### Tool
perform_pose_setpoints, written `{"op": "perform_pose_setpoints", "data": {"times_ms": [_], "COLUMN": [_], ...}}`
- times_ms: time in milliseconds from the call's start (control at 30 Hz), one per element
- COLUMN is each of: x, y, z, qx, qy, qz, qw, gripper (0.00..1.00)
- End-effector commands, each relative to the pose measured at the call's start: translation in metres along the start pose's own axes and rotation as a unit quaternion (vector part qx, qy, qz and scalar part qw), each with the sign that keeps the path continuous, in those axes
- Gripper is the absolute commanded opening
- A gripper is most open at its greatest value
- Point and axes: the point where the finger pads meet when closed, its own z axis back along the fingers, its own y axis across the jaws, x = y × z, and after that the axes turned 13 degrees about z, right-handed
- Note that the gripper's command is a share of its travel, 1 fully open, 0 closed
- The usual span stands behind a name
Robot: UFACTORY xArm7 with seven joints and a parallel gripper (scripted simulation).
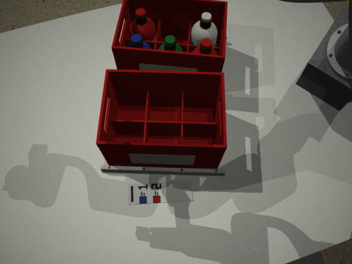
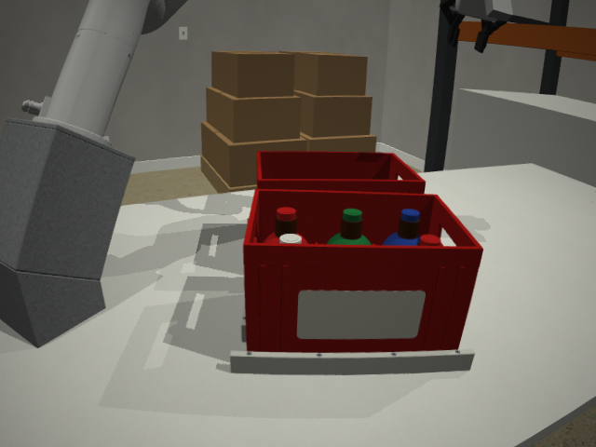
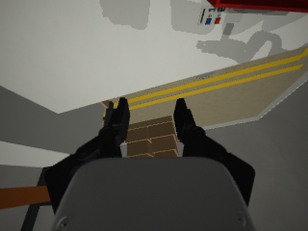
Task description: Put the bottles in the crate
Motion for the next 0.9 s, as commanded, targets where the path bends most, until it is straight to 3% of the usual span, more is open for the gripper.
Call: {"op": "perform_pose_setpoints", "data": {"times_ms": [0, 867], "x": [0.021, 0.121], "y": [0.004, 0.045], "z": [0.0, -0.017], "qx": [-0.002, 0.016], "qy": [-0.001, -0.012], "qz": [0.019, 0.179], "qw": [1.0, 0.984], "gripper": [0.65, 0.65]}}
